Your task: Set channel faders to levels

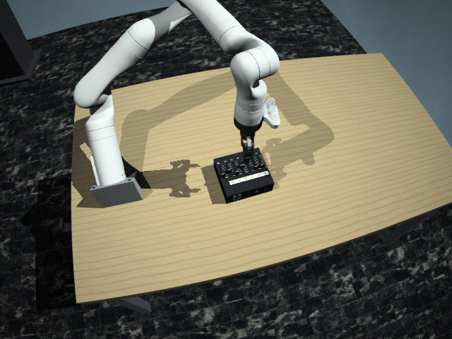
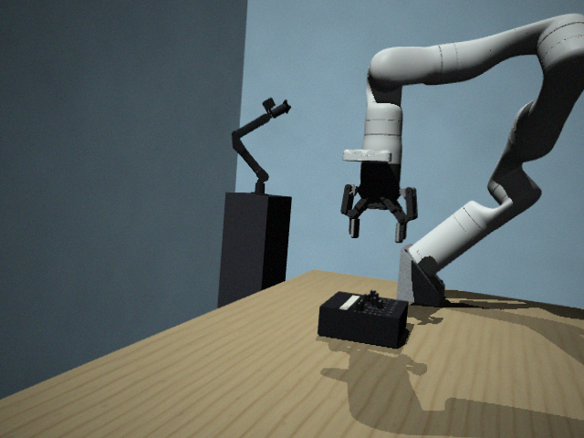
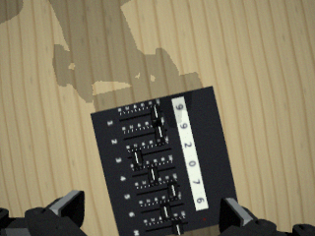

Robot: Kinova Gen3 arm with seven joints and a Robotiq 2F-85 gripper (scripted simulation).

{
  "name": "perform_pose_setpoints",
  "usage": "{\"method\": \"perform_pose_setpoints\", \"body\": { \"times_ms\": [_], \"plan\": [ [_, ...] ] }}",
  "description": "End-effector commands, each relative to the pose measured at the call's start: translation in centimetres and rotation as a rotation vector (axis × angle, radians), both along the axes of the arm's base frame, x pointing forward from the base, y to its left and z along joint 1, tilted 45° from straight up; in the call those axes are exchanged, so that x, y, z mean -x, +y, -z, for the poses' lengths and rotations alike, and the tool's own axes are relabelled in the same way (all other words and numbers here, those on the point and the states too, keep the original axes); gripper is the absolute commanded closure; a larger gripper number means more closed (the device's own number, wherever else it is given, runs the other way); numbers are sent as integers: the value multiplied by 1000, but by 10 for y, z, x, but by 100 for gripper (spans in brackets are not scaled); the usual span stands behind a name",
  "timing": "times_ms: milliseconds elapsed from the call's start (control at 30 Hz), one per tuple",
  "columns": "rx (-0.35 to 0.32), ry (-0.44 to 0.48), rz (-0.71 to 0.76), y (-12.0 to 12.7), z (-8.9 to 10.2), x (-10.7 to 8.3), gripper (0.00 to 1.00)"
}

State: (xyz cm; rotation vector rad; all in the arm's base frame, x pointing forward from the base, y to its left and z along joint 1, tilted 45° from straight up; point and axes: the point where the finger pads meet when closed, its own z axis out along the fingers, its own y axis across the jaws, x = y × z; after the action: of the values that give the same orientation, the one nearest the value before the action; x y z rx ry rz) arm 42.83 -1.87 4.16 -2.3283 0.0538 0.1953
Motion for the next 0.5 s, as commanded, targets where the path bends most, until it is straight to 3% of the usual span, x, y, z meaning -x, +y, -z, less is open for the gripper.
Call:
{"method": "perform_pose_setpoints", "body": {
  "times_ms": [0,367,467],
  "plan": [
    [-1,43,31,4,2,1,0],
    [0,346,281,26,5,2,0],
    [0,377,306,28,5,2,0]
  ]
}}
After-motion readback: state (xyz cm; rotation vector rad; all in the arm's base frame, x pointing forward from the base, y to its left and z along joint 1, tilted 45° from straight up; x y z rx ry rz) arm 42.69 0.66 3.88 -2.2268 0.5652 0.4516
